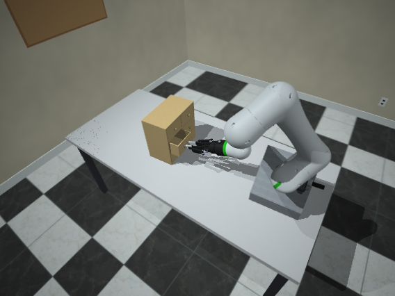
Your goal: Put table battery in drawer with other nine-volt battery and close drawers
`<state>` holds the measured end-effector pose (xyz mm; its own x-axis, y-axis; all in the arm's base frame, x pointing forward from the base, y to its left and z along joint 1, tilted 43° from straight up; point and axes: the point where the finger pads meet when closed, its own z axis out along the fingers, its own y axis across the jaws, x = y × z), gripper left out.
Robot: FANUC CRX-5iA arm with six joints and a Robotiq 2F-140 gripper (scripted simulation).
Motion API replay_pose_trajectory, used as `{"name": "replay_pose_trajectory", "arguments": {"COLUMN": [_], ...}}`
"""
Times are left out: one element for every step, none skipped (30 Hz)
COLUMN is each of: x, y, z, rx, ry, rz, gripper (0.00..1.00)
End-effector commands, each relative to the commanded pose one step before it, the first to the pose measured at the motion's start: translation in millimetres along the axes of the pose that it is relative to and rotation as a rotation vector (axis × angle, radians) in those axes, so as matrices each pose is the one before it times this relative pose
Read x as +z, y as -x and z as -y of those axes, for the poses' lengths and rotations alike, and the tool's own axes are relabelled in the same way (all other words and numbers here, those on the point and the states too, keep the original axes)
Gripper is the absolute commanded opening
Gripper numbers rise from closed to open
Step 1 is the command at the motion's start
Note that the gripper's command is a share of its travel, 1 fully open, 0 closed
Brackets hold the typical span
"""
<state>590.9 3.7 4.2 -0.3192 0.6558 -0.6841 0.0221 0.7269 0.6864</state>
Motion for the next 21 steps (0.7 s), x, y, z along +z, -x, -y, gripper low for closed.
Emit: {"name": "replay_pose_trajectory", "arguments": {"x": [-0.08,-0.48,-1.16,-1.98,-2.85,-3.66,-4.36,-4.87,-5.02,-4.89,-4.53,-3.99,-3.30,0.00,0.00,-2.54,-1.75,-1.02,-0.43,-0.07,-0.09], "y": [0.16,-0.18,-0.42,-0.72,-1.04,-1.33,-1.59,-1.77,-1.83,-1.78,-1.65,-1.45,-1.20,0.00,0.00,-0.92,-0.64,-0.37,-0.15,-0.02,0.00], "z": [0.13,0.00,0.01,0.00,0.00,0.00,0.00,0.00,0.00,0.00,0.00,-0.01,0.01,0.00,0.00,0.00,0.00,-0.01,-0.01,0.00,0.00], "rx": [-0.00022,0.00000,-0.00001,0.00000,0.00000,0.00000,0.00000,0.00000,0.00000,0.00000,0.00000,0.00001,-0.00001,0.00000,0.00000,0.00000,0.00000,0.00001,0.00000,0.00000,0.00000], "ry": [-0.00011,0.00000,0.00000,0.00000,0.00000,0.00000,0.00000,0.00000,0.00000,0.00000,0.00000,0.00000,0.00000,0.00000,0.00000,0.00000,0.00000,0.00001,0.00000,0.00000,0.00000], "rz": [0.00022,0.00000,0.00000,0.00000,0.00000,0.00000,0.00000,0.00000,0.00000,0.00000,0.00000,0.00000,-0.00001,0.00000,0.00000,0.00000,0.00000,0.00001,0.00000,0.00000,0.00000], "gripper": [0.20,0.20,0.20,0.20,0.20,0.20,0.20,0.20,0.20,0.20,0.20,0.20,0.20,0.20,0.20,0.20,0.20,0.20,0.20,0.20,0.20]}}
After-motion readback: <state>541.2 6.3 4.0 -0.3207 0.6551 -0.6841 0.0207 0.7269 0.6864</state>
